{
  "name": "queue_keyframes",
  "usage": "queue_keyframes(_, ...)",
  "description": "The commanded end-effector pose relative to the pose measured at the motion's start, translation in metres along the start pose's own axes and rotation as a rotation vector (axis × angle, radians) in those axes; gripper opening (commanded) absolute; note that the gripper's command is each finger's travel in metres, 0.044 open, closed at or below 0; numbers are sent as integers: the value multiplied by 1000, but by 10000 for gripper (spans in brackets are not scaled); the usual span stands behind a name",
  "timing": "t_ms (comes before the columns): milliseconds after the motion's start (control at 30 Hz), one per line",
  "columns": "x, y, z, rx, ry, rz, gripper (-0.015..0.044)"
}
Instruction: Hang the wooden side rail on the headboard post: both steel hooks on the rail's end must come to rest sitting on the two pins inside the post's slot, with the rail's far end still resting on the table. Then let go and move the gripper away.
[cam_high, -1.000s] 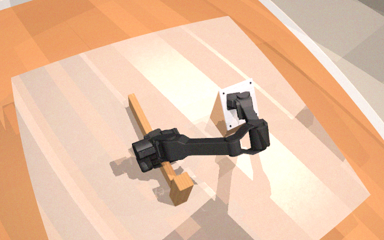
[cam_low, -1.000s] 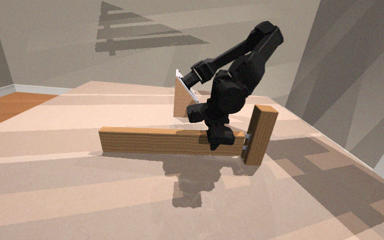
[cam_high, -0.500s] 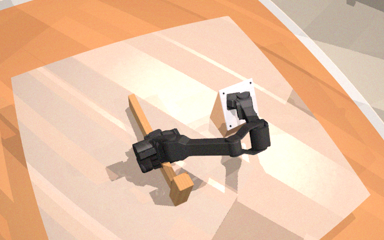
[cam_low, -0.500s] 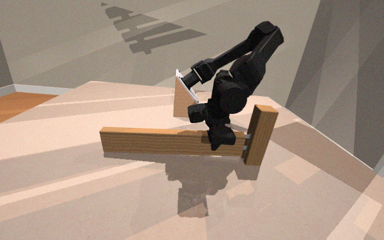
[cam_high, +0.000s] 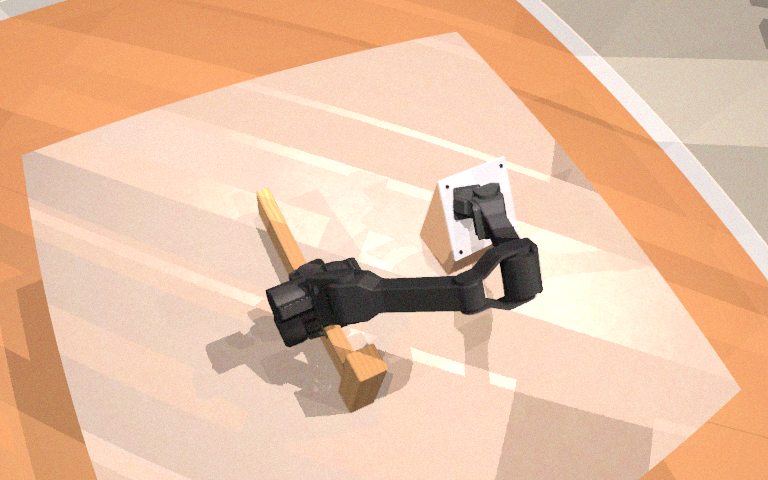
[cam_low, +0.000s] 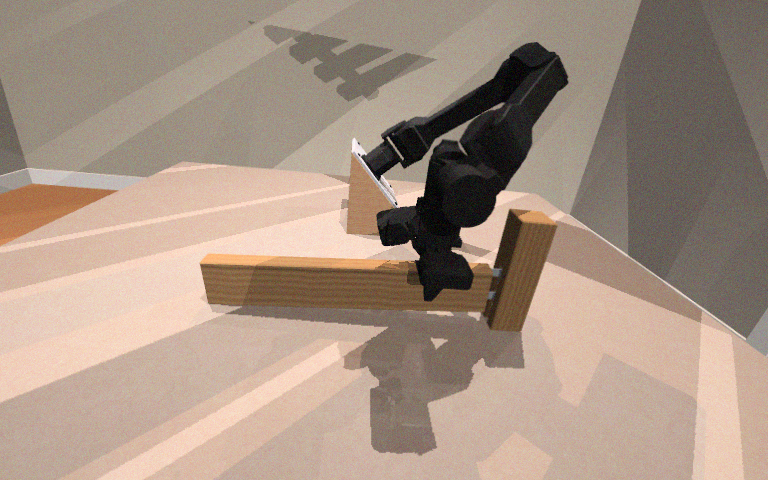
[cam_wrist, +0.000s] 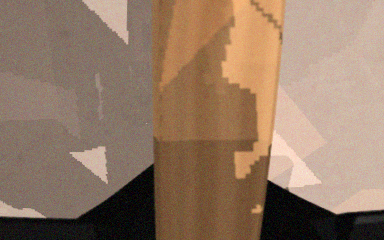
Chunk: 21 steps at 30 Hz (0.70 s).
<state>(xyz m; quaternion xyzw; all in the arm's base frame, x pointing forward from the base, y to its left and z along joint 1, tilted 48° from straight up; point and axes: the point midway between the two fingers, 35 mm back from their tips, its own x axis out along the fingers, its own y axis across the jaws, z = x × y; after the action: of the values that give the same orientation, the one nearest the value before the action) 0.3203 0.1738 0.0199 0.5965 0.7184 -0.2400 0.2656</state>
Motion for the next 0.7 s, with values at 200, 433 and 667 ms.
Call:
queue_keyframes(200,-4,3,-1,3,0,12,0)
queue_keyframes(433,-4,4,-2,3,0,12,0)
queue_keyframes(667,-5,4,-3,3,0,12,0)
